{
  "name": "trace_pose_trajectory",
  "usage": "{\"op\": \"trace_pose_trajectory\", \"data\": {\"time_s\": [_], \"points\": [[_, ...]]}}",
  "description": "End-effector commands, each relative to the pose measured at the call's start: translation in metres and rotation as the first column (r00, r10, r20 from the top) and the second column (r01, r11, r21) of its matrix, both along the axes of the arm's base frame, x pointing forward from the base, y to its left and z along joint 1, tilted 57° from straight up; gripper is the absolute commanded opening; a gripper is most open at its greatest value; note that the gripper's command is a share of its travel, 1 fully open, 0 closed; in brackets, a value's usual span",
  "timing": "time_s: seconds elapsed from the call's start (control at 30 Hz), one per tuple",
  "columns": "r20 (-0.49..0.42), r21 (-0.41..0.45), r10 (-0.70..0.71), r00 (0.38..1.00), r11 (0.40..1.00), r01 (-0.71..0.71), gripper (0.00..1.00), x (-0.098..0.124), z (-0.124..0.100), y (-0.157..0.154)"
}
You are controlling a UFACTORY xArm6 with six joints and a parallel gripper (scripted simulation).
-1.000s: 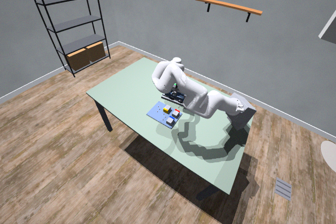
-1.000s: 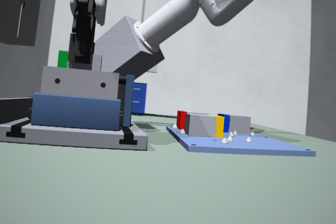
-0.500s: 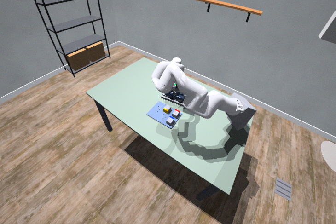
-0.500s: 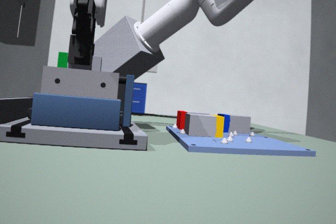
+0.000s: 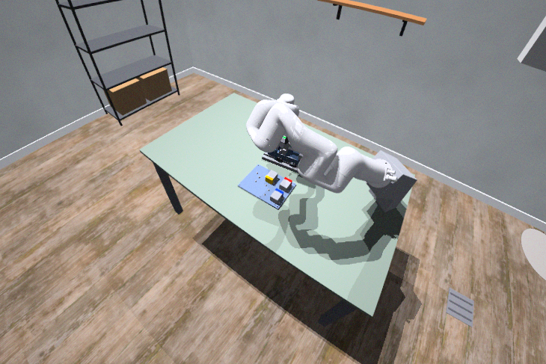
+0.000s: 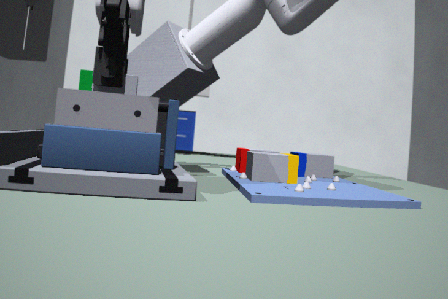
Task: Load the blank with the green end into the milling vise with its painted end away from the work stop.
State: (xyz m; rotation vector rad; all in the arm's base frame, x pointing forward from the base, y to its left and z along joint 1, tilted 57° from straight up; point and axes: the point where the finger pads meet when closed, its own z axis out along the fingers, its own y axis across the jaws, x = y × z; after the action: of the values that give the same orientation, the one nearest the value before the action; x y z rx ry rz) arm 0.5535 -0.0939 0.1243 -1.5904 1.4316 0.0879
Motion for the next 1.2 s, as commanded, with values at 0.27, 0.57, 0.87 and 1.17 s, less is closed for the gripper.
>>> {"op": "trace_pose_trajectory", "data": {"time_s": [0.27, 0.57, 0.87, 1.17], "points": [[0.002, -0.001, -0.002, 1.000, 1.000, 0.002, 0.00, 0.0006, 0.0031, 0.0004], [0.002, -0.001, -0.002, 1.000, 1.000, 0.002, 0.00, 0.0008, 0.0045, 0.0015], [0.002, -0.001, -0.002, 1.000, 1.000, 0.002, 0.00, 0.0008, 0.0044, 0.0015], [0.002, -0.001, -0.002, 1.000, 1.000, 0.002, 0.00, 0.0008, 0.0046, 0.0017]]}}
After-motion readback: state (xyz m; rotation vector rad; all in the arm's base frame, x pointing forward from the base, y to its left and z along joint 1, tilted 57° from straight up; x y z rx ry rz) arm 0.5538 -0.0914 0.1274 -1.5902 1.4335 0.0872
